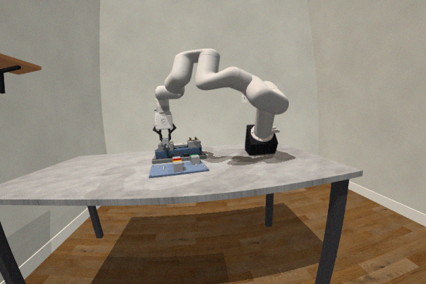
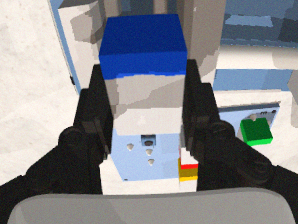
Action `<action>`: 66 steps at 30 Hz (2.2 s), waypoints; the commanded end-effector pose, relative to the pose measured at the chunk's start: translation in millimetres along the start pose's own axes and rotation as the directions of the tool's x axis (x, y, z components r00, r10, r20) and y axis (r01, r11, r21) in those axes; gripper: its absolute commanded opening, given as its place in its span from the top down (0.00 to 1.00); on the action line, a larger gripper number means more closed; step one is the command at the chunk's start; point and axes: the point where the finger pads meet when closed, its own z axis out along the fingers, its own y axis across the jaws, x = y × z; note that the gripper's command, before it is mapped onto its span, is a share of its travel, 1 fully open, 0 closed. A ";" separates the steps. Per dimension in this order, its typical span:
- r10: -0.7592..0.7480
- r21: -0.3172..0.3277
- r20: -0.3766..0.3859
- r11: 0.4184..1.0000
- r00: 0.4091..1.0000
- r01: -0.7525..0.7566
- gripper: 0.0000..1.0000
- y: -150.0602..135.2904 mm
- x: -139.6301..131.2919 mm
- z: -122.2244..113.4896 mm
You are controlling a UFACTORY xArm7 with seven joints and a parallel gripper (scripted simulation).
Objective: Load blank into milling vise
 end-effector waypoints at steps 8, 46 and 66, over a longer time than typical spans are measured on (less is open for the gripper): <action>0.000 0.004 -0.004 1.000 1.000 0.000 1.00 -0.8 1.1 -0.7; 0.000 0.004 -0.004 1.000 1.000 0.000 1.00 -3.6 -5.8 -0.4; 0.001 0.004 -0.004 1.000 1.000 -0.001 1.00 -3.4 -5.4 -0.4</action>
